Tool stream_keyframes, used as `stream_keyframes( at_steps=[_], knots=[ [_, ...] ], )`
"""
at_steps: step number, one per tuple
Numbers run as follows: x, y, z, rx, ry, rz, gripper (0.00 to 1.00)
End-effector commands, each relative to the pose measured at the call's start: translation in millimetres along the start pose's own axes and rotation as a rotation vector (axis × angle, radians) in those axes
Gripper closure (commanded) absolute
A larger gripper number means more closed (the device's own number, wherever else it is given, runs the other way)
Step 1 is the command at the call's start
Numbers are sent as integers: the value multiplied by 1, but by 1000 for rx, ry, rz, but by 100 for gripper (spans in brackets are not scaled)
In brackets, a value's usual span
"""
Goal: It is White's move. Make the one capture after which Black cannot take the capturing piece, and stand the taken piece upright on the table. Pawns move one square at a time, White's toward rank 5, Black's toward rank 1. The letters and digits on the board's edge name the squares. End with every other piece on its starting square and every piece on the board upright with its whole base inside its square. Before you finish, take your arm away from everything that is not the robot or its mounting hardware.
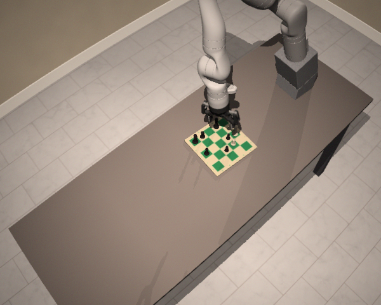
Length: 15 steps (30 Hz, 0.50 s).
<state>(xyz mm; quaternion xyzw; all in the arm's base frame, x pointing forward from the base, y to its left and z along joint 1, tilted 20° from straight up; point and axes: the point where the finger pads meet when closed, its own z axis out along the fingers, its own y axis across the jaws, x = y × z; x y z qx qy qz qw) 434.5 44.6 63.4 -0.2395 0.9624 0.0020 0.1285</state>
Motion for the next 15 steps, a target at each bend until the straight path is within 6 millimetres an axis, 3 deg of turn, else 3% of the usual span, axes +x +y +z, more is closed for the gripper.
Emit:
stream_keyframes(
  at_steps=[1,15],
  knots=[
    [-2,6,-1,1,-2,-16,0],
    [-3,8,0,11,-5,-40,0]
  ],
)
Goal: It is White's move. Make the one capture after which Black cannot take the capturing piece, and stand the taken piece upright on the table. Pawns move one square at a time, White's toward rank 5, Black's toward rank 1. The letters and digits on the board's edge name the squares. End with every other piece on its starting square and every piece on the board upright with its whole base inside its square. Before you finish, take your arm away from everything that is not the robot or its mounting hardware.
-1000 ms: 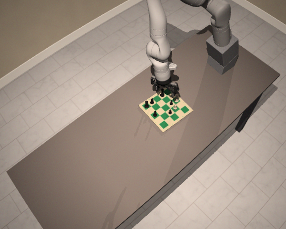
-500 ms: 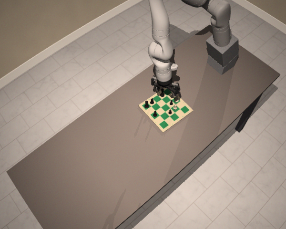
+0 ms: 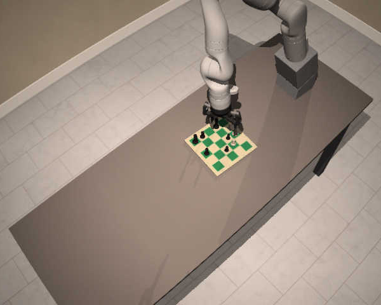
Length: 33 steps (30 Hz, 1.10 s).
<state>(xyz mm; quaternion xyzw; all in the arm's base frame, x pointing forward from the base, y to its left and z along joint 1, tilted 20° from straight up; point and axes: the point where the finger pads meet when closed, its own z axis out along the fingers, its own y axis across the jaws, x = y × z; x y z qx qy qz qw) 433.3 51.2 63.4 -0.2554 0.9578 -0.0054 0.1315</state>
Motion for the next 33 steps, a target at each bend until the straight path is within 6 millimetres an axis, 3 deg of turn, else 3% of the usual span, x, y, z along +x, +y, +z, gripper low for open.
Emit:
stream_keyframes(
  at_steps=[1,33],
  knots=[
    [-1,2,-1,0,-2,-5,0],
    [-5,9,0,28,-11,-70,0]
  ],
)
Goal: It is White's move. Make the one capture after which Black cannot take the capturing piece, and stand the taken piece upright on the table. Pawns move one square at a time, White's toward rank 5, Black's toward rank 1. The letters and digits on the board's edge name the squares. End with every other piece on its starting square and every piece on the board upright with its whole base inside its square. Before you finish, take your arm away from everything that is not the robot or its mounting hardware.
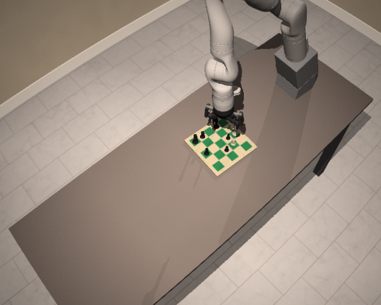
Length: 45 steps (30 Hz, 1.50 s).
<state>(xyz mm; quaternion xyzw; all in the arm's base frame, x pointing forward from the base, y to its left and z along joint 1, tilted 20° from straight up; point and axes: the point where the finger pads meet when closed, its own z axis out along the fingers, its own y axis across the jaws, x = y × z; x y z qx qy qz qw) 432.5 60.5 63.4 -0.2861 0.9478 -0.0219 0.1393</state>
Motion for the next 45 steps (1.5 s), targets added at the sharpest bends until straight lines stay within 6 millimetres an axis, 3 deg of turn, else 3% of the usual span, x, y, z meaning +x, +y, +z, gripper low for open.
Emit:
stream_keyframes(
  at_steps=[1,45],
  knots=[
    [-2,3,-1,8,-5,-22,0],
    [-7,10,-1,34,-16,-89,0]
  ],
)
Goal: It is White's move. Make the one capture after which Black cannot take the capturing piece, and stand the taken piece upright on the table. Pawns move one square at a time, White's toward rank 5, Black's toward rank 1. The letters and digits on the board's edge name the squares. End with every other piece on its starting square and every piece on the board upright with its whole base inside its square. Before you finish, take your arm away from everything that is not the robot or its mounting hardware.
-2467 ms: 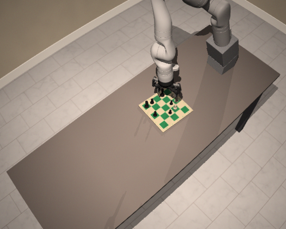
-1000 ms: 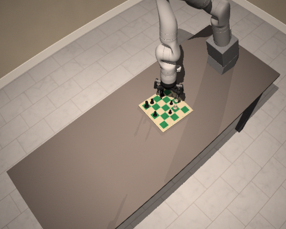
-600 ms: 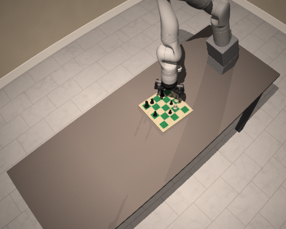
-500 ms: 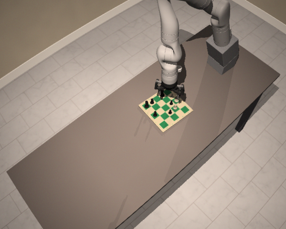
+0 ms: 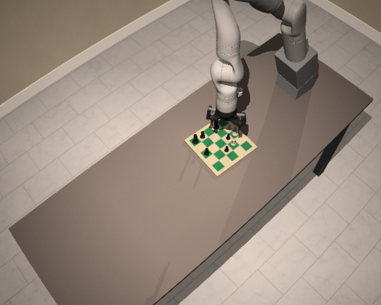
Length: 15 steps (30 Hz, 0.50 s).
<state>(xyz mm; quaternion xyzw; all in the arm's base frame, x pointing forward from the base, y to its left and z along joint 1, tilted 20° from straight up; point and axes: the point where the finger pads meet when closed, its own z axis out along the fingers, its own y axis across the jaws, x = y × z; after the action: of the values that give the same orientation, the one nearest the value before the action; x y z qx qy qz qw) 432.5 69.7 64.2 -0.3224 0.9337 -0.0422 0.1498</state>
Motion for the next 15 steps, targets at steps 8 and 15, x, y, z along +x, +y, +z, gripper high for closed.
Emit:
stream_keyframes(
  at_steps=[8,15],
  knots=[
    [-3,4,-1,4,-5,-20,0],
    [-4,5,-1,9,-7,-32,0]
  ],
)
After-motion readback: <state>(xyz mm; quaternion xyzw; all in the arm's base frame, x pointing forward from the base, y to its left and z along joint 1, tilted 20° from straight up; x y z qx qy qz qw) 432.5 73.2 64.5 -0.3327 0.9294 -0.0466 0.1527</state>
